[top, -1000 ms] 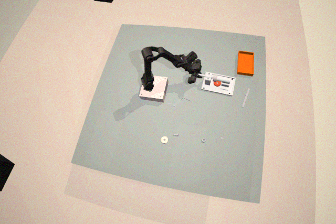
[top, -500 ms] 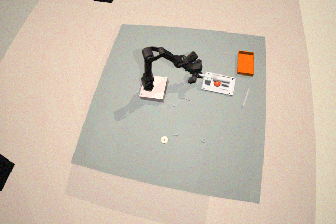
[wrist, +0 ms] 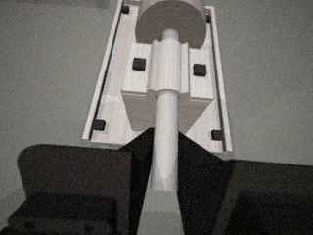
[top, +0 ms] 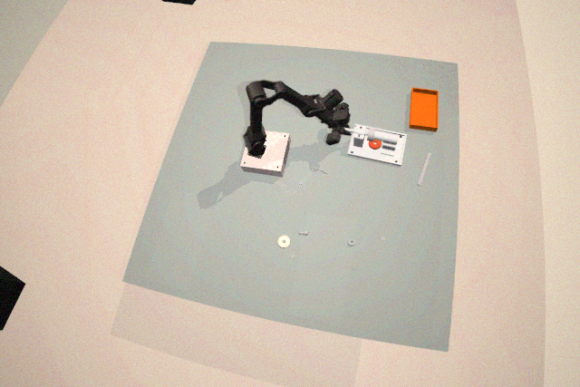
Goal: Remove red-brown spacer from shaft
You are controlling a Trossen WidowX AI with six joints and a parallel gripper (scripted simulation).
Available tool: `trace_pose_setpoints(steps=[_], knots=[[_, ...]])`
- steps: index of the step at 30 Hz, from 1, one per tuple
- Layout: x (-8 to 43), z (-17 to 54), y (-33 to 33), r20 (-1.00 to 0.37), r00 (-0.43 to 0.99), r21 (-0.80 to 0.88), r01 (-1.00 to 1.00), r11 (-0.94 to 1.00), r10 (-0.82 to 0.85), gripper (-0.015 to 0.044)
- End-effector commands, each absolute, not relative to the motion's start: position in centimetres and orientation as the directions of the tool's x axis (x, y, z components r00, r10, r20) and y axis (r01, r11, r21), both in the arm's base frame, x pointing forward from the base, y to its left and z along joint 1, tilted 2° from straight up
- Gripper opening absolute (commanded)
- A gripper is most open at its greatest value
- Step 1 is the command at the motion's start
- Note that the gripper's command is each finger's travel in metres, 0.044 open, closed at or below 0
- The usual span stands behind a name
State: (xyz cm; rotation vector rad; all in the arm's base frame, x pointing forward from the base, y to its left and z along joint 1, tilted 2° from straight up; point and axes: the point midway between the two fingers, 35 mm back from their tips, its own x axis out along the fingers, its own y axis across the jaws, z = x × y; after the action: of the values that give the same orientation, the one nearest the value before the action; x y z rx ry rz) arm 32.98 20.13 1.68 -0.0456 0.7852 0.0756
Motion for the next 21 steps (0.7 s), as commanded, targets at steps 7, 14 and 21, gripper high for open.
trace_pose_setpoints(steps=[7, 14, 21], knots=[[33.45, 1.81, 20.22, -0.705, 0.708, -0.013, -0.085, 0.996, 0.052, 0.0], [33.65, 1.82, 20.23, -0.704, 0.708, -0.013, -0.085, 0.996, 0.052, 0.0], [33.85, 1.82, 20.25, -0.704, 0.708, -0.013, -0.085, 0.996, 0.052, 0.0]])
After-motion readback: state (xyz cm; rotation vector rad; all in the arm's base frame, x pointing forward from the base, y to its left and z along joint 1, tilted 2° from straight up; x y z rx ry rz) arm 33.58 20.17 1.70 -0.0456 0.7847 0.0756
